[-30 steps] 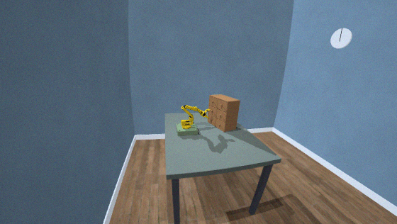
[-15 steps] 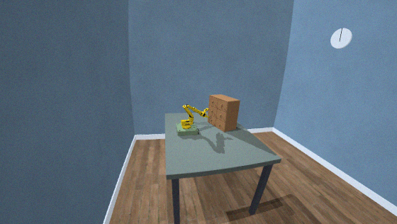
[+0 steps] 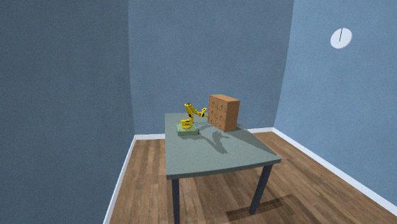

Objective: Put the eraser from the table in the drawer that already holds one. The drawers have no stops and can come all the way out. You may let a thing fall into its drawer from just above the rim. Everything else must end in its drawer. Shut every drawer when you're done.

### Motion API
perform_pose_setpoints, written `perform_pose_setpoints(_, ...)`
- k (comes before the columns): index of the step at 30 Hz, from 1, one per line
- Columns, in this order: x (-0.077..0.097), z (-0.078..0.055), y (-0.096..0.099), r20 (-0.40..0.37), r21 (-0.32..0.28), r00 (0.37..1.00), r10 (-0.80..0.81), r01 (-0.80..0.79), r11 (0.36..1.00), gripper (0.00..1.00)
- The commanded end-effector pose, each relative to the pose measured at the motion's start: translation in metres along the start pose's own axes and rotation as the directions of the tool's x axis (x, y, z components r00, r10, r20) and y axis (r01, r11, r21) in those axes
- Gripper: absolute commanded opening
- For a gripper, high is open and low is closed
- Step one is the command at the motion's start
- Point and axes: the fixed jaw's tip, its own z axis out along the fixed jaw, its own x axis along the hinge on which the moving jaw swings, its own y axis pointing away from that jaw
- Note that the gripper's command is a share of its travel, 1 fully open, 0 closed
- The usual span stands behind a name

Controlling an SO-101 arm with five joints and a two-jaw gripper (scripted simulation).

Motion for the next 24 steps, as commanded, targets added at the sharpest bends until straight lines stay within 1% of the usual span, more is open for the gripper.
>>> perform_pose_setpoints(1,0.0024,0.0005,0.0058,0.020,-0.022,1.000,0.003,-0.002,1.000,0.21)
perform_pose_setpoints(5,0.0016,-0.0004,0.0140,0.057,-0.054,0.998,-0.005,0.008,0.999,0.21)
perform_pose_setpoints(24,0.0016,-0.0004,0.0140,0.057,-0.054,0.998,-0.005,0.008,0.999,0.21)
